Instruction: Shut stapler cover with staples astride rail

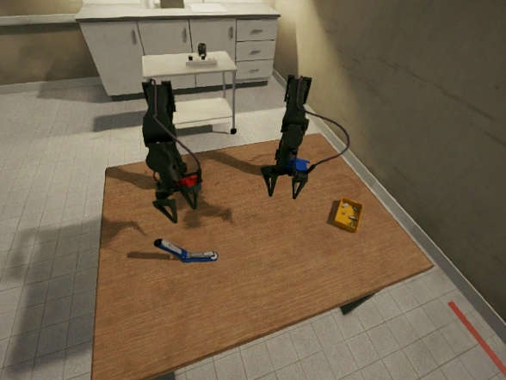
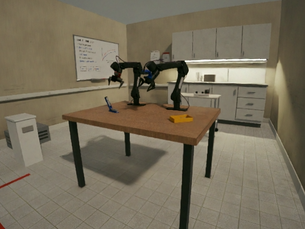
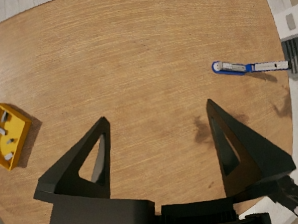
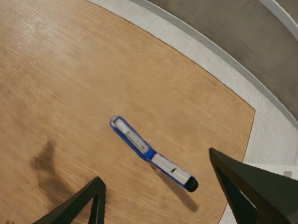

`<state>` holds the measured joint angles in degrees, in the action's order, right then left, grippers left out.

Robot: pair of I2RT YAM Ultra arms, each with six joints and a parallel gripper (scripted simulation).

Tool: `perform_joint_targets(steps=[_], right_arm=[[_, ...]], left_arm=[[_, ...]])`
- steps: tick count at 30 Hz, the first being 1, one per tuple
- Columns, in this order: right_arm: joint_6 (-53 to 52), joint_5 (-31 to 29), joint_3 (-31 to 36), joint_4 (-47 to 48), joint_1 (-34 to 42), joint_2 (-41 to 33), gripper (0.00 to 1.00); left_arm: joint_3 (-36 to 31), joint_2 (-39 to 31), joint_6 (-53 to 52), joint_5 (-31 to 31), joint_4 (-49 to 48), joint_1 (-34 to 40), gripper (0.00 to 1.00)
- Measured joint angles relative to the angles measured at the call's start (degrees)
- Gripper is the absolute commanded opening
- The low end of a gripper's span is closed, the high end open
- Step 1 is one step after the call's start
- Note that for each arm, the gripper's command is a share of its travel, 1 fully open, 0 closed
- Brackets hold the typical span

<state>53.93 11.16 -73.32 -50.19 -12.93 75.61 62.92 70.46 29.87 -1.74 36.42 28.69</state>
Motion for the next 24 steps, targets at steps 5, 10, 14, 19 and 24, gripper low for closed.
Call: perform_joint_targets(steps=[5,10,14,19,24], right_arm=[[-8.87,-3.89,2.69,1.05,3.98,1.4,1.0],[-17.79,-6.86,4.7,1.53,6.8,4.61,1.0],[-23.98,-8.31,5.62,1.84,8.46,7.15,1.0],[-30.1,-9.62,5.68,2.19,9.79,9.29,1.0],[-32.83,-9.99,5.77,2.38,10.8,11.34,1.0]], left_arm=[[-8.57,-7.91,-3.5,-0.39,-8.61,7.52,1.0],[-15.91,-15.5,-7.02,-0.94,-17.66,14.16,1.0],[-20.94,-20.65,-9.66,-1.18,-23.96,18.69,1.0],[-26.8,-25.49,-12.57,-1.86,-32.44,23.37,1.0],[-32.87,-30.77,-14.99,-2.01,-38.73,28.41,1.0]])
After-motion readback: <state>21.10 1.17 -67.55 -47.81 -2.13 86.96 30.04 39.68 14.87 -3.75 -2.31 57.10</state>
